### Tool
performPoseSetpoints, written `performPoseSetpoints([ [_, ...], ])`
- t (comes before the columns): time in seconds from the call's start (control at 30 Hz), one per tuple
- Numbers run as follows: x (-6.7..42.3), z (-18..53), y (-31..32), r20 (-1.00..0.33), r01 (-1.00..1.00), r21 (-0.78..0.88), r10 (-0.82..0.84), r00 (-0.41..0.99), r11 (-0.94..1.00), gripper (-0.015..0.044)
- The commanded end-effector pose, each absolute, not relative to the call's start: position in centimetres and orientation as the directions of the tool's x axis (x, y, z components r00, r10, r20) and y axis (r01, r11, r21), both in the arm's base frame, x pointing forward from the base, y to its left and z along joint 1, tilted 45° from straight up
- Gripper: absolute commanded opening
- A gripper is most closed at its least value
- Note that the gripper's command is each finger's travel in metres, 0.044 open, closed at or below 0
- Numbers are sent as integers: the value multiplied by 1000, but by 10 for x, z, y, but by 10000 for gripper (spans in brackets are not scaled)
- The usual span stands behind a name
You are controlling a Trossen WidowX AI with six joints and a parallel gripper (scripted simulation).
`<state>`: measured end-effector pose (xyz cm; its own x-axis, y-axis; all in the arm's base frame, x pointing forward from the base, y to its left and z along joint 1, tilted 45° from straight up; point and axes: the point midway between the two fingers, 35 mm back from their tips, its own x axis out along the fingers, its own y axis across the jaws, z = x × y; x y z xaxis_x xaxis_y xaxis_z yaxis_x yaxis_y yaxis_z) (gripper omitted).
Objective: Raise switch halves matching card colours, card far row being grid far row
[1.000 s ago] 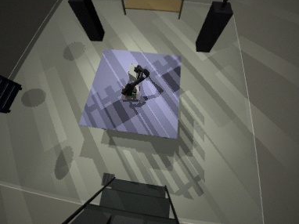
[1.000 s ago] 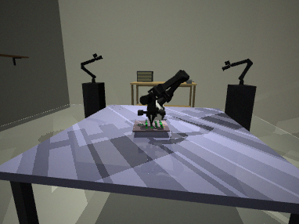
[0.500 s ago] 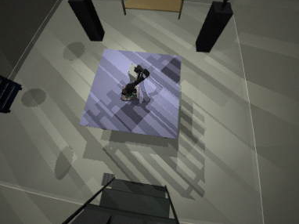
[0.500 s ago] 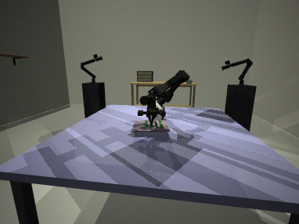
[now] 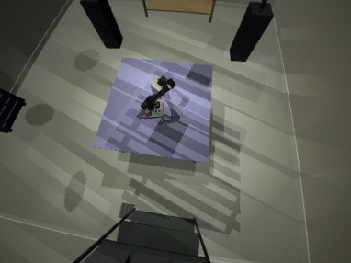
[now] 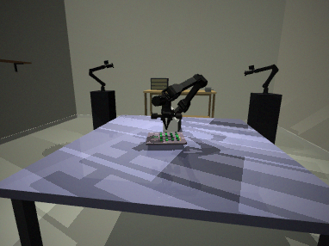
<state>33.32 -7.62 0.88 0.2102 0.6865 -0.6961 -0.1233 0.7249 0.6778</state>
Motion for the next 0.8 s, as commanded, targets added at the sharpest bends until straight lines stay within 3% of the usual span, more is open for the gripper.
performPoseSetpoints([
  [0.0,329,20,-84,-697,-133,674,685,210,727,0],
  [0.23,297,29,-75,-697,-132,675,686,209,726,0],
  [0.77,297,29,-75,-697,-132,675,686,209,726,0],
])
